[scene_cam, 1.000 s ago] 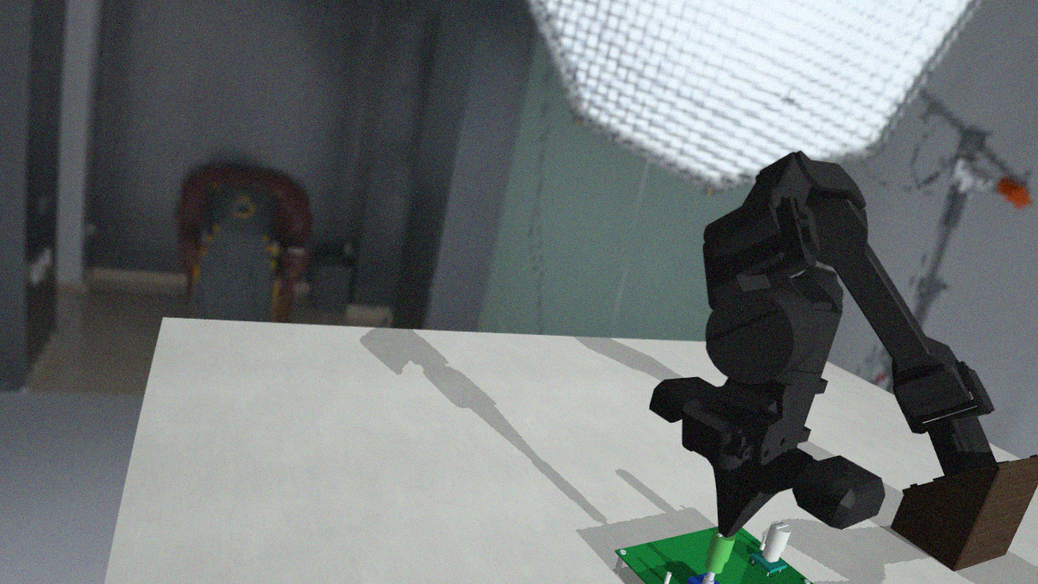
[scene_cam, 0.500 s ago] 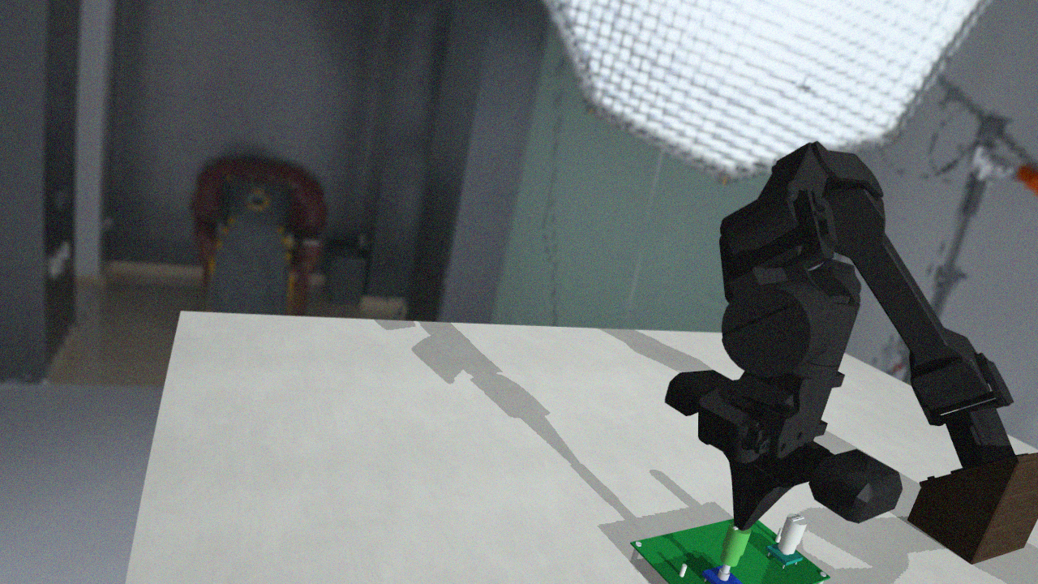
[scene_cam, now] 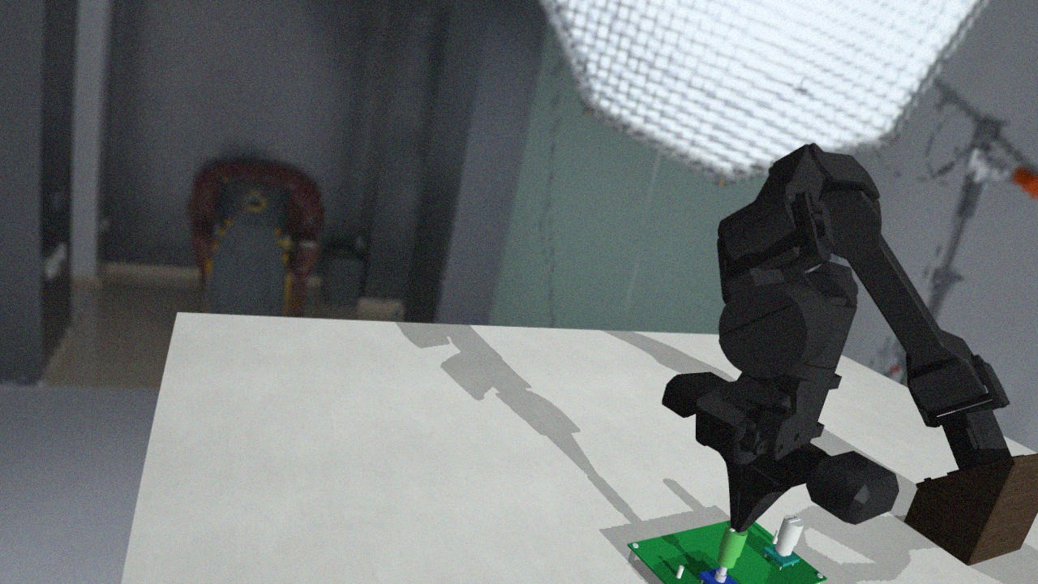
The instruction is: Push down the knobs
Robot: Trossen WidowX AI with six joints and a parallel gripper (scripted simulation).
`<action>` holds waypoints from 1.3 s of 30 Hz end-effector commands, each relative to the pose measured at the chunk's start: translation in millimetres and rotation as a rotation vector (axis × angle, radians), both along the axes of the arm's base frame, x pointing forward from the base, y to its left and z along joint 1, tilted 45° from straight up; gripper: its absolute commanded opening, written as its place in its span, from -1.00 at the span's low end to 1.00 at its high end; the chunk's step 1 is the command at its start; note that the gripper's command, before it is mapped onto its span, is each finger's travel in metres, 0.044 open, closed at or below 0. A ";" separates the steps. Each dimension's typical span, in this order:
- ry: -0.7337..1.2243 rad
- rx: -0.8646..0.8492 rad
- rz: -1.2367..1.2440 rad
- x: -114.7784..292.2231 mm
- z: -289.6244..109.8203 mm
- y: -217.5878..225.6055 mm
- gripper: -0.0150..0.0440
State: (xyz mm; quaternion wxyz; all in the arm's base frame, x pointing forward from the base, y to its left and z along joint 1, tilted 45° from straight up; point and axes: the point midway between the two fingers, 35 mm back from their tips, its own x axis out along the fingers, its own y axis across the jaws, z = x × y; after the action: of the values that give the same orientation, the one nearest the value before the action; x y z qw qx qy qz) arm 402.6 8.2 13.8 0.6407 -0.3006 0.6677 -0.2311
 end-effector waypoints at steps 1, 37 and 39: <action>0.002 -0.003 -0.013 1.1 -6.4 -9.4 -0.49; 0.002 -0.003 -0.013 1.0 -11.6 -14.5 -0.49; 0.002 -0.003 -0.013 1.0 -11.7 -14.7 -0.49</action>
State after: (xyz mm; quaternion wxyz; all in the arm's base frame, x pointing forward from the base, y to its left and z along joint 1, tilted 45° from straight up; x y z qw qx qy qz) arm 401.7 7.2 11.5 0.6427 -0.3035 0.6657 -0.2272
